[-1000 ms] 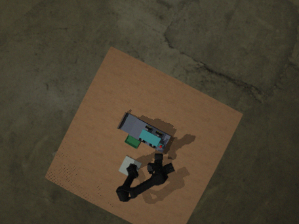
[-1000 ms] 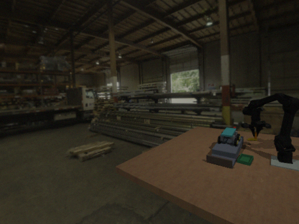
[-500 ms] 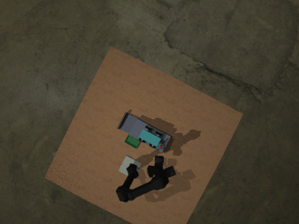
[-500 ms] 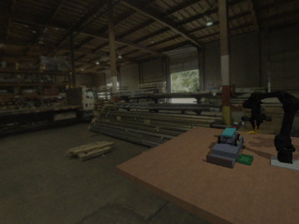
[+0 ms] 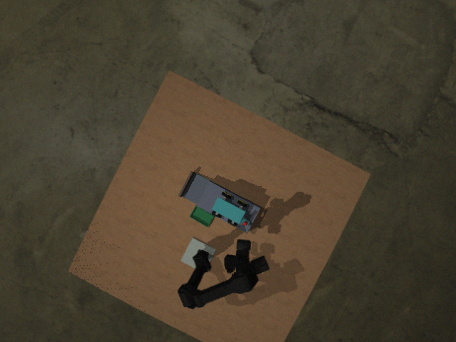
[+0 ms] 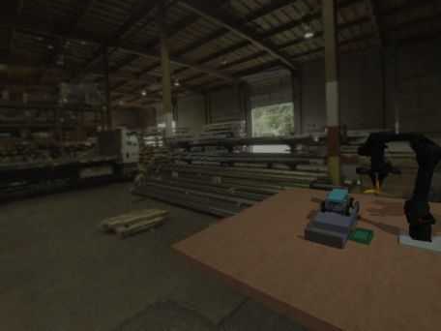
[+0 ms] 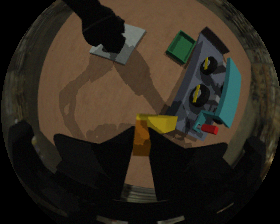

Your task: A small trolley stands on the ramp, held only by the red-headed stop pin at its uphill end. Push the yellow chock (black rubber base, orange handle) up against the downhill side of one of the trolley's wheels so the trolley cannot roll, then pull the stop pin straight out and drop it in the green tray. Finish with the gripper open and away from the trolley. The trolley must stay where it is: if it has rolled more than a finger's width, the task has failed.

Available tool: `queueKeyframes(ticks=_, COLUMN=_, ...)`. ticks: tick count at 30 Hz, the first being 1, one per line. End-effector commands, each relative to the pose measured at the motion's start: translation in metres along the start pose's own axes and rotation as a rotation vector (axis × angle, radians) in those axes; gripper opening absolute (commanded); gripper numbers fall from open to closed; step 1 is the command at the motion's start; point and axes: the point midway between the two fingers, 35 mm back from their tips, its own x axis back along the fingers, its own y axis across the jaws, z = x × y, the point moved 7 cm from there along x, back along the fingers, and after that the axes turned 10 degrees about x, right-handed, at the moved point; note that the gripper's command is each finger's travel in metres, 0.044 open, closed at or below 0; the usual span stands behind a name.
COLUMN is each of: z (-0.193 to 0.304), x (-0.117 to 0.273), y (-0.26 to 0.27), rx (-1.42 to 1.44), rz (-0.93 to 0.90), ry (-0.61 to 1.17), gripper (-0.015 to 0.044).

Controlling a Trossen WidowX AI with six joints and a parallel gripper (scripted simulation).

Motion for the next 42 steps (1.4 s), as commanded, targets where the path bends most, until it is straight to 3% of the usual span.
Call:
queueKeyframes(ticks=1, z=0.0000, x=-0.0001, y=-0.0001, rx=-0.101, rz=-0.002, ry=-0.003, gripper=0.0000)
queueKeyframes(ticks=42, z=0.0002, x=-0.0001, y=-0.0004, rx=-1.491, rz=-0.008, ry=0.000, gripper=0.0000)
